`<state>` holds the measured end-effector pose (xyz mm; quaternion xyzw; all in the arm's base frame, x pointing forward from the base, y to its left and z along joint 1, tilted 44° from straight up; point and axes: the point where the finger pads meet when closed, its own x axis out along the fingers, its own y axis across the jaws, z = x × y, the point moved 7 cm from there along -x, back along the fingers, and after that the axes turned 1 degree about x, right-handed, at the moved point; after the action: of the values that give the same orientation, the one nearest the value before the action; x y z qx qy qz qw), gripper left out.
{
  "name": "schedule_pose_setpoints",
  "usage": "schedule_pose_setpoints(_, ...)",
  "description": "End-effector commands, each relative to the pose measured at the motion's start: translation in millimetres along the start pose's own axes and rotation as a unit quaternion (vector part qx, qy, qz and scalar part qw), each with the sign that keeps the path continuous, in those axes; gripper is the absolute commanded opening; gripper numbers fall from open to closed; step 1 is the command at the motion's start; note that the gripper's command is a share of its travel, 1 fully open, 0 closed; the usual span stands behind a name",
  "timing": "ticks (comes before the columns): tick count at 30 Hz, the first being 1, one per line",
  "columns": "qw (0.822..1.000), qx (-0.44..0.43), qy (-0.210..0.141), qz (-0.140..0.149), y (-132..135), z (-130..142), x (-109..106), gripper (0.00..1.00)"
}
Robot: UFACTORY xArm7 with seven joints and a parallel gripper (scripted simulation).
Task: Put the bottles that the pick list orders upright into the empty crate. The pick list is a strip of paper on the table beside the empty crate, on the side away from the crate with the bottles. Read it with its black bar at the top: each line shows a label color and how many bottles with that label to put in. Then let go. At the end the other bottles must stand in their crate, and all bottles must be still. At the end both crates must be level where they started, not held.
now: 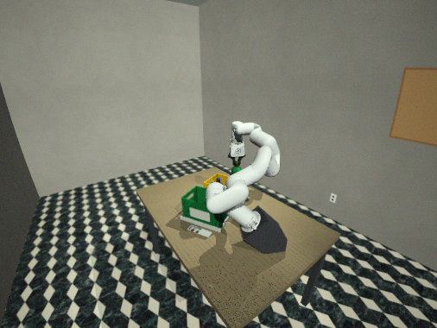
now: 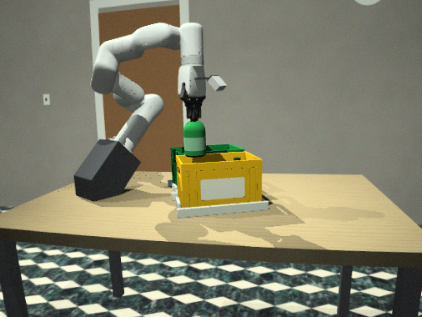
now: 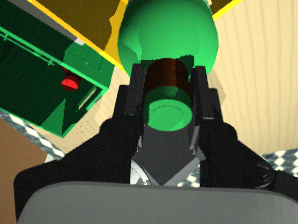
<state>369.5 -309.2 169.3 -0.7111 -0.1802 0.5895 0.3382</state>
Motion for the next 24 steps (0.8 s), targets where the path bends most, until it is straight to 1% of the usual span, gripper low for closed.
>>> schedule_pose_setpoints(1,1.000,0.000,0.003,0.001,-10.1,4.3,-2.4,0.00)
schedule_pose_setpoints(4,1.000,0.000,0.003,0.001,-11.9,5.1,-2.4,0.00)
schedule_pose_setpoints(19,1.000,0.000,0.003,0.001,-39.4,17.2,-2.3,0.00)
schedule_pose_setpoints(24,1.000,0.000,0.003,0.001,-44.8,19.6,-2.2,0.00)
